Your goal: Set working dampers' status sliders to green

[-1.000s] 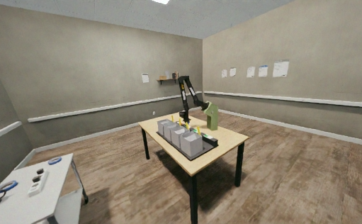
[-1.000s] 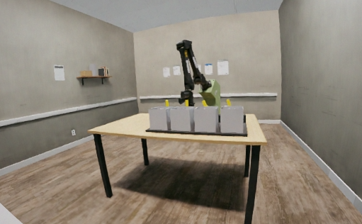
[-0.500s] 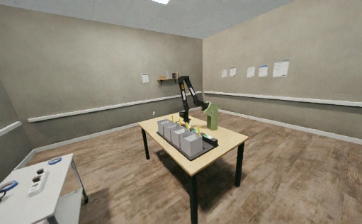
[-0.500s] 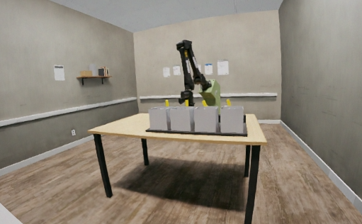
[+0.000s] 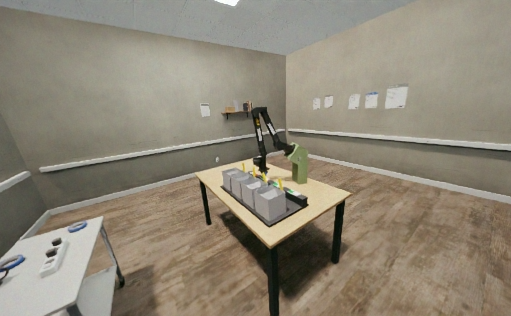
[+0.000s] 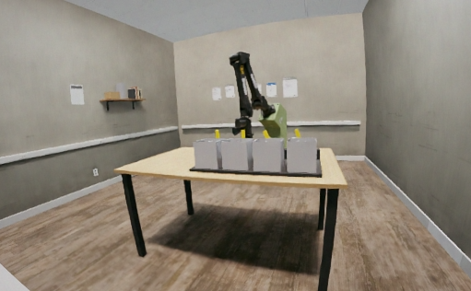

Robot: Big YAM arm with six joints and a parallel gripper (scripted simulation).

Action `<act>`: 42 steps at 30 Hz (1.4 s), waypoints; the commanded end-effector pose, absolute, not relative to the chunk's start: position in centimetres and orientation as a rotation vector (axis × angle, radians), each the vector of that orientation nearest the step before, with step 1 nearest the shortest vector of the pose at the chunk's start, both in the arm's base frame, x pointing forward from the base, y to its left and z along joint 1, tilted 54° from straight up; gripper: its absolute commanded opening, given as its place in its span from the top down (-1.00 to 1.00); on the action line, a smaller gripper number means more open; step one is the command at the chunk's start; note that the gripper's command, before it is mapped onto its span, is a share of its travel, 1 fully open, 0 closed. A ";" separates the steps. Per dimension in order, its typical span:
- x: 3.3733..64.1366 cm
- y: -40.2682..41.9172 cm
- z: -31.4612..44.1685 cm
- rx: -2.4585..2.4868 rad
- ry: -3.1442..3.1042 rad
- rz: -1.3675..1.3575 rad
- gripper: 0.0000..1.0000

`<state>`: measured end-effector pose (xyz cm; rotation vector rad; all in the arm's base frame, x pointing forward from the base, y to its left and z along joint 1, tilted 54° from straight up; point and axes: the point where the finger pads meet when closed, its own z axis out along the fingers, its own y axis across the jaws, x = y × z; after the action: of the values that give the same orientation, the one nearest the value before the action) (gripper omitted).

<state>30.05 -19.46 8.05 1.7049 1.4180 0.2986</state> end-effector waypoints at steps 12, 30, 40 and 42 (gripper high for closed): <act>30.1 -18.5 7.2 1.707 1.441 0.315 1.00; 30.1 -18.5 7.2 1.708 1.440 0.315 1.00; 30.1 -18.2 7.0 1.712 1.439 0.314 1.00; 30.1 -18.1 7.0 1.712 1.440 0.315 1.00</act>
<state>30.18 -19.11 7.92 1.7049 1.4175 0.2988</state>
